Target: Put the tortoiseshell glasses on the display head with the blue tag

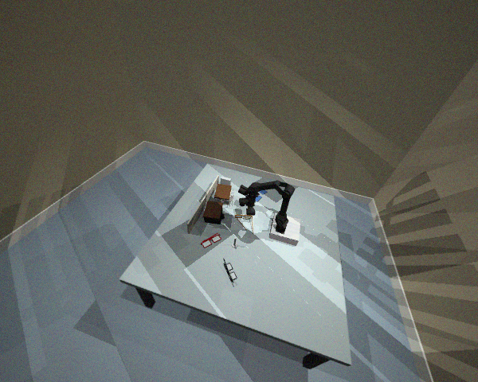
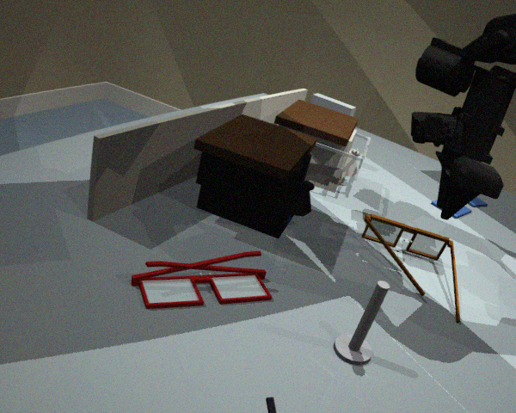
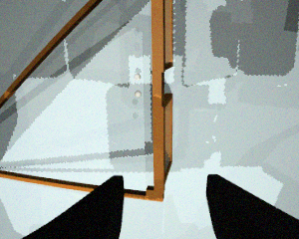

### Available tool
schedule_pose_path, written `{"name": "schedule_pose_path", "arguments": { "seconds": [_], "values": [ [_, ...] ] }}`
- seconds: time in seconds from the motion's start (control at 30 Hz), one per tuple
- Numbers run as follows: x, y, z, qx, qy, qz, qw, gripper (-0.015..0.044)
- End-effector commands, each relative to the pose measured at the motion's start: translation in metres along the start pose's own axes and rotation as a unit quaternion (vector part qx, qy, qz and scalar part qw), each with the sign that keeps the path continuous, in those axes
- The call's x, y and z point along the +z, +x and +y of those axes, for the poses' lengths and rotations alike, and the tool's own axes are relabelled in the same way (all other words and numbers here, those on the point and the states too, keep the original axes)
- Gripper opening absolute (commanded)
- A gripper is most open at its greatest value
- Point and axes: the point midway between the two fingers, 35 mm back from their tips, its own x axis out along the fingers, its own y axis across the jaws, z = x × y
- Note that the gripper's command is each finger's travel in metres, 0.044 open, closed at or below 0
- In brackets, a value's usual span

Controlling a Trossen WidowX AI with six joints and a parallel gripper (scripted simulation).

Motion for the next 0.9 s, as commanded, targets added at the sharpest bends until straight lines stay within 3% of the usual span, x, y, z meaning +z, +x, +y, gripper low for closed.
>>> {"name": "schedule_pose_path", "arguments": {
  "seconds": [0.0, 0.87],
  "values": [
    [-0.001, 0.001, 0.003, 0.004, -0.005, 0.003, 1.000, 0.0120],
    [0.000, 0.027, 0.000, 0.004, -0.005, 0.003, 1.000, 0.0120]
  ]
}}
